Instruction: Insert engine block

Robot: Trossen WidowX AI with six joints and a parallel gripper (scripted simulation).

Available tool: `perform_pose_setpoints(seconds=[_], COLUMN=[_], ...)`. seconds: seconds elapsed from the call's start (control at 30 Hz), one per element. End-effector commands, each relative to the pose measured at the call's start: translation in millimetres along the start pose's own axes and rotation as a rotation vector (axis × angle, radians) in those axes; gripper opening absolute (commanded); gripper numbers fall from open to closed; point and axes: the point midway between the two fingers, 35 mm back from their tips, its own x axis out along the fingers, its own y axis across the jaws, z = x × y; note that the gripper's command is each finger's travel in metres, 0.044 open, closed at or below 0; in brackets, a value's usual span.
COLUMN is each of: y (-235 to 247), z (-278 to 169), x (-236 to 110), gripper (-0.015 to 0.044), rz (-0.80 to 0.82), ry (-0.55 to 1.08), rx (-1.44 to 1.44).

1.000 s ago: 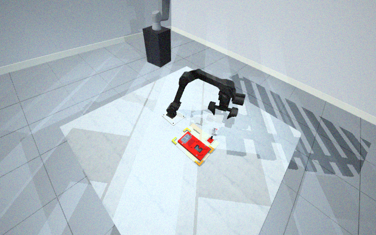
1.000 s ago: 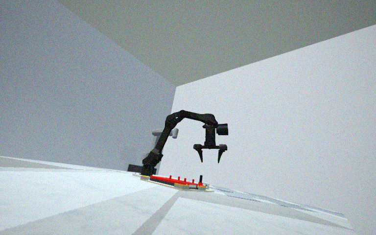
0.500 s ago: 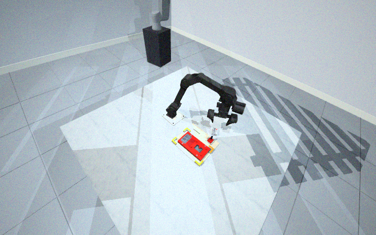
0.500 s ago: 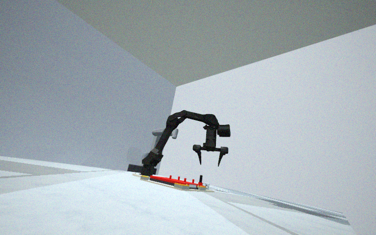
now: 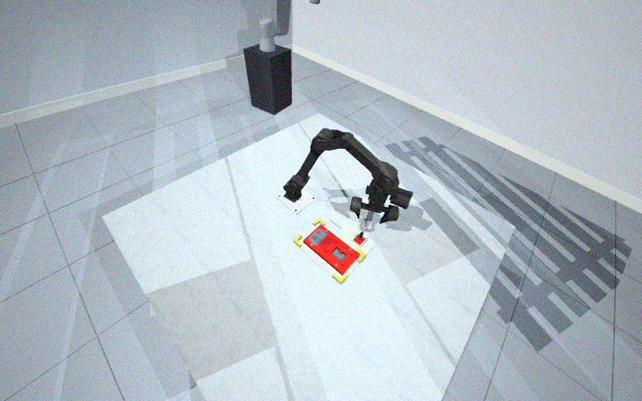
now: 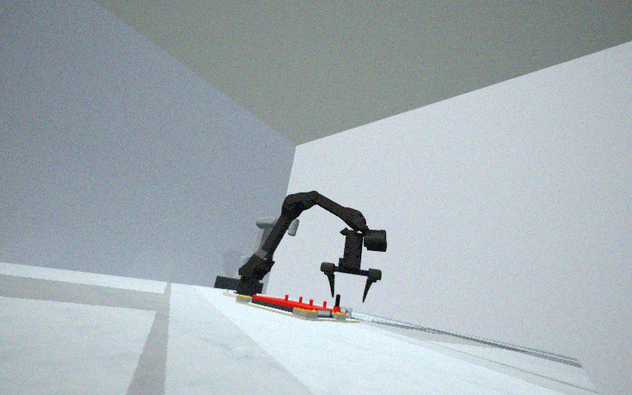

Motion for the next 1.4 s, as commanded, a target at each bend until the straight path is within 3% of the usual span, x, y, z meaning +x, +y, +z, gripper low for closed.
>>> perform_pose_setpoints(seconds=[0.0, 0.63, 1.0, 1.27, 1.37], y=[1, 2, 2, 2, 2], z=[-1, -1, -1, -1, -1], x=[6, 32, 32, 32, 30], gripper=[0.044, 0.044, 0.0151, 0.0098, 0.0019], rz=[0.005, 0.005, 0.005, 0.005, 0.005], ry=[0.004, 0.004, 0.004, 0.004, 0.004], rx=[-0.002, -0.002, -0.002, -0.002, -0.002])
